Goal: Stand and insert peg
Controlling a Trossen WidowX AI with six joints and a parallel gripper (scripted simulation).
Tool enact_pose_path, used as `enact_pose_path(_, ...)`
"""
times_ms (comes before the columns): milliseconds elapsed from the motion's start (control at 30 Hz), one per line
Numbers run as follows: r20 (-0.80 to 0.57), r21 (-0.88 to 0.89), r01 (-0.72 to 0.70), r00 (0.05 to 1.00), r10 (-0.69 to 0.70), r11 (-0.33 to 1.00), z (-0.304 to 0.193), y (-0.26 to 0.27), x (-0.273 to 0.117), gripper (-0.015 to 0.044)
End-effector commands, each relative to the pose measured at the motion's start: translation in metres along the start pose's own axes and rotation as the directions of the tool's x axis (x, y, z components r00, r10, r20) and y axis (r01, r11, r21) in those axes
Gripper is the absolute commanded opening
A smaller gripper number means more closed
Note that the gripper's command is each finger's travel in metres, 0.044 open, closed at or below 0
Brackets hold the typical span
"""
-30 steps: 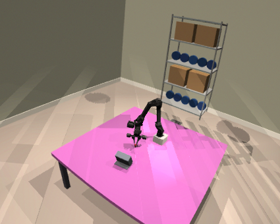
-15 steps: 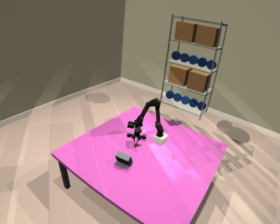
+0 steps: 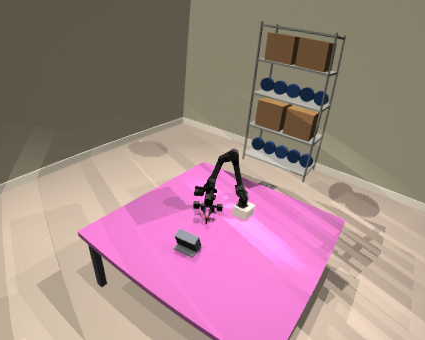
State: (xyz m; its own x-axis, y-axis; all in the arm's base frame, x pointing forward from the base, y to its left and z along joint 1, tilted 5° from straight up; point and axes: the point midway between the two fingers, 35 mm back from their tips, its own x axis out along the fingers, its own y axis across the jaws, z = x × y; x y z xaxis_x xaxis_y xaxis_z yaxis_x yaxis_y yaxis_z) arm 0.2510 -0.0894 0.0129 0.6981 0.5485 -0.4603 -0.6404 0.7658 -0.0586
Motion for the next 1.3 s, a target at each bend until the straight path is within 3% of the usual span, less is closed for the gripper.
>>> enact_pose_path(0,0.044,-0.009,0.003,0.999,-0.003,1.000,-0.001,-0.002,-0.003,0.0049)
enact_pose_path(633,0.207,-0.009,0.003,0.978,-0.001,1.000,-0.008,-0.001,-0.014,0.0049)
enact_pose_path(1267,0.172,0.003,0.001,0.985,-0.001,1.000,-0.010,0.000,-0.015,0.0049)
